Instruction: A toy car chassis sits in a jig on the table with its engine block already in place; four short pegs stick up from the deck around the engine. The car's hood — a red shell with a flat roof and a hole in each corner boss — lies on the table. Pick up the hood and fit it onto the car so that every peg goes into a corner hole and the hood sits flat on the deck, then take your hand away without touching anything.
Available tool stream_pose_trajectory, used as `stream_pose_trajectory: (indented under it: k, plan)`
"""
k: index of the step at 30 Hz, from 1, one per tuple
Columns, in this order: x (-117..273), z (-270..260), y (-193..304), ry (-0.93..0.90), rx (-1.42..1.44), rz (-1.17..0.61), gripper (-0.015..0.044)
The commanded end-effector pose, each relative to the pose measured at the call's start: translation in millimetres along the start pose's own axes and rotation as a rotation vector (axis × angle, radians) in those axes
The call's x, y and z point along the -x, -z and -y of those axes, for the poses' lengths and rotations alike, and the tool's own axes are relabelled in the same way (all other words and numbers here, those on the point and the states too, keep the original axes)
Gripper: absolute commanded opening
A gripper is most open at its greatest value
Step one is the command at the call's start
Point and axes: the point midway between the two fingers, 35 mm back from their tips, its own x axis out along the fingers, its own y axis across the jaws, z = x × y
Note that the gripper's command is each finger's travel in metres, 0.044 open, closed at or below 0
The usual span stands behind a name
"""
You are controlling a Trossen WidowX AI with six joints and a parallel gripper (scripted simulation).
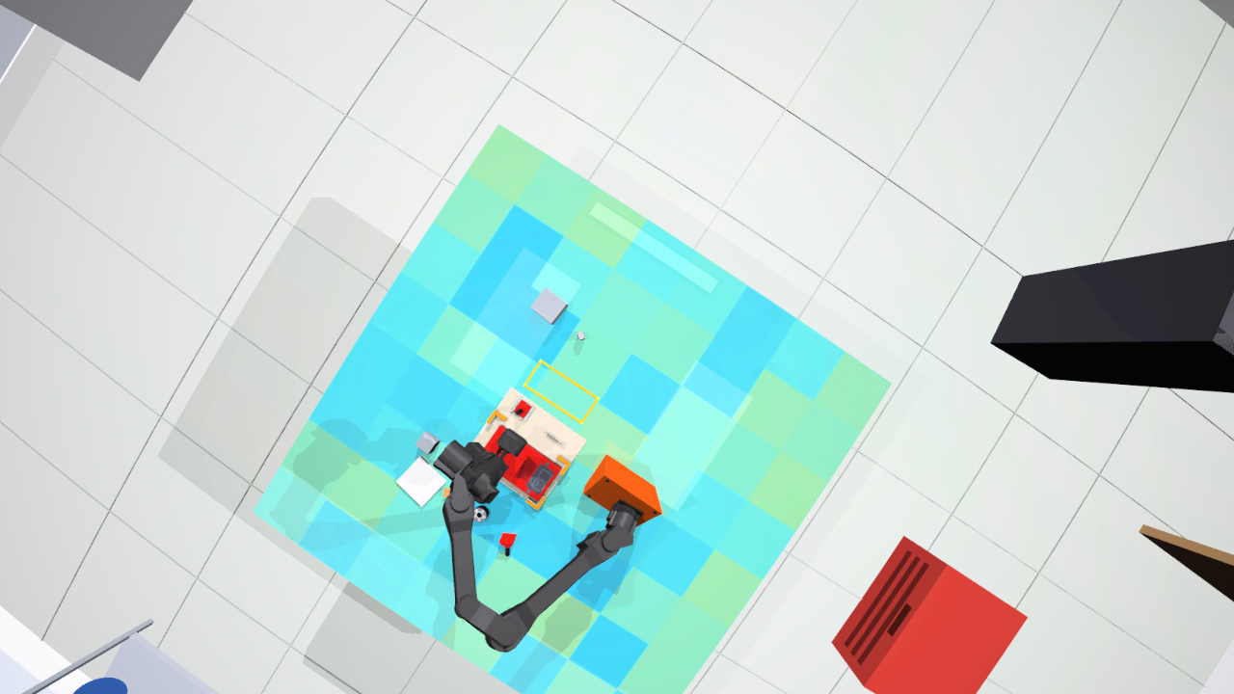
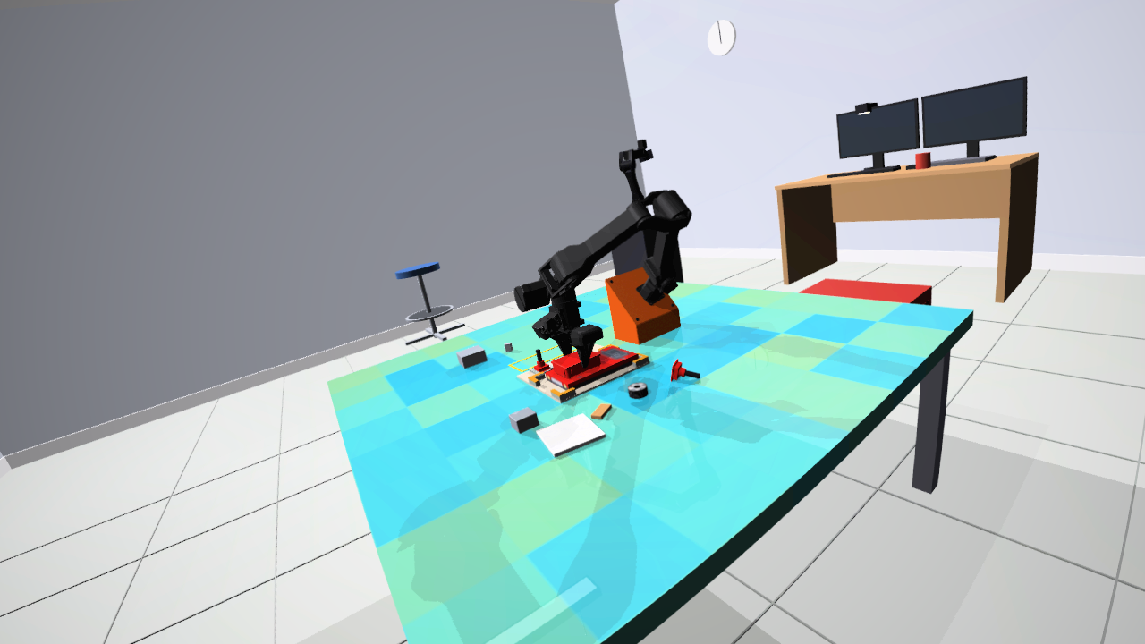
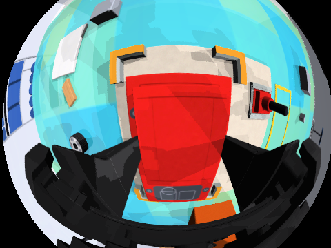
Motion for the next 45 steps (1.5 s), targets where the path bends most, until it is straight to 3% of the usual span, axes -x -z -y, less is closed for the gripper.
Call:
stream_pose_trajectory:
  k: [1,3,20,24,31,45]
  plan:
    - [0,0,0,-0.001,-0.001,0.001,0.0]
    - [1,0,0,0.0,0.0,0.001,0.0]
    - [0,0,0,0.0,0.0,0.0,0.044]
    - [11,1,-1,0.002,0.0,0.0,0.044]
    - [70,1,-1,0.0,0.0,-0.002,0.044]
    - [72,1,0,0.0,0.0,-0.002,0.044]
